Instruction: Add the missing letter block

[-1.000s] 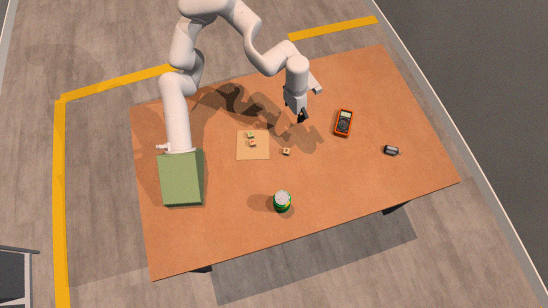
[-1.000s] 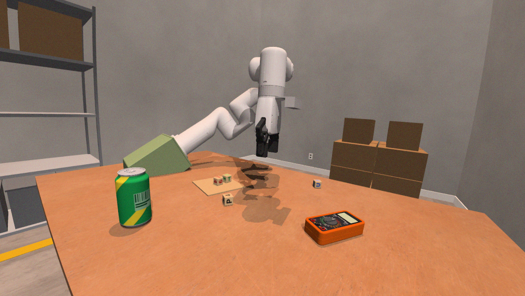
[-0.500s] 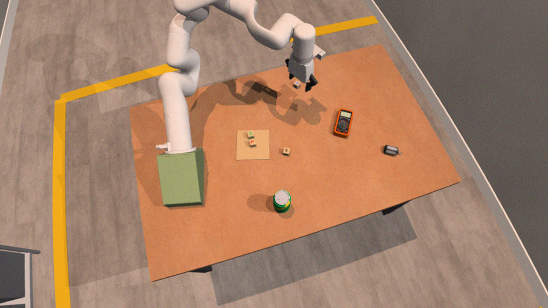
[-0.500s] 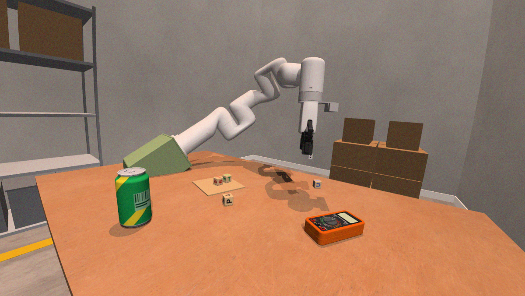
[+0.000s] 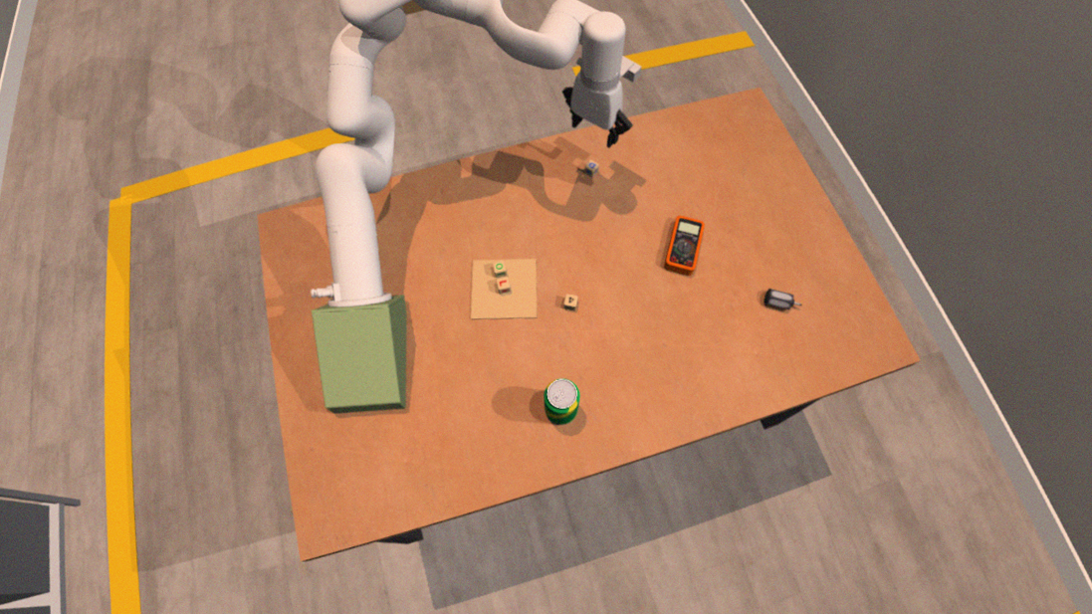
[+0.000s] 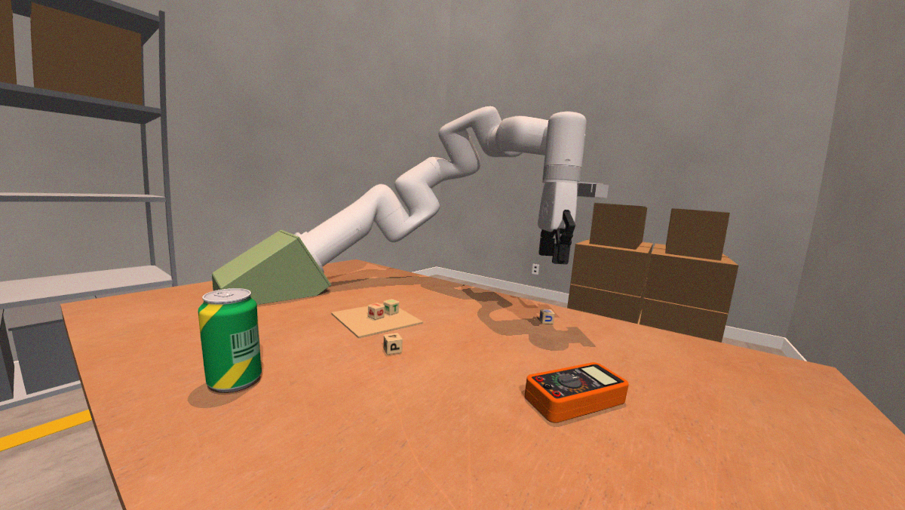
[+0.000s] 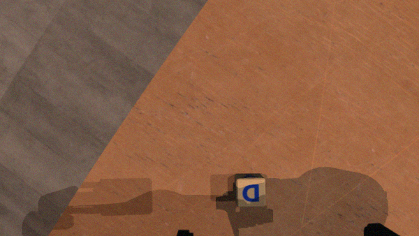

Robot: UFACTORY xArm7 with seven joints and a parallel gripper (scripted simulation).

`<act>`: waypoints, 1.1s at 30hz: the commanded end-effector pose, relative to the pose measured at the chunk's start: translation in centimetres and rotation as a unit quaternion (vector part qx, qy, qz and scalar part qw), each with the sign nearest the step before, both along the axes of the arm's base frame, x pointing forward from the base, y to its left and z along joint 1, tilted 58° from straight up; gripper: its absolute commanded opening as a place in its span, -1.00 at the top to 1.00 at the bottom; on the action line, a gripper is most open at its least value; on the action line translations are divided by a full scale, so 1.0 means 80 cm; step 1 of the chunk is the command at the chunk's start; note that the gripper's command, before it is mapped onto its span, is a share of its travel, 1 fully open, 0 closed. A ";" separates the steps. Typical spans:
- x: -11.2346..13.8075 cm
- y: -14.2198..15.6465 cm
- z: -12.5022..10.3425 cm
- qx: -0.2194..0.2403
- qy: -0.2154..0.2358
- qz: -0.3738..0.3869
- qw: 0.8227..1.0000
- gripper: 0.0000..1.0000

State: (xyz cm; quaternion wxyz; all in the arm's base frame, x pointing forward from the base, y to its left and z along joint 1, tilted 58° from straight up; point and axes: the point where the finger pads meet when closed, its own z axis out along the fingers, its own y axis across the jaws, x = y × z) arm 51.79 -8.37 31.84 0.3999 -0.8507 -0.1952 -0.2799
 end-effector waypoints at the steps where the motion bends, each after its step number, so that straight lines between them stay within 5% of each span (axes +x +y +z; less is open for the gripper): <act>1: 0.001 -0.002 0.004 -0.001 -0.002 -0.001 1.000 -1.00; 16: 0.001 -0.001 0.003 -0.005 -0.010 0.004 1.000 -1.00; 33: 0.007 0.010 -0.004 -0.066 -0.160 0.103 0.980 -1.00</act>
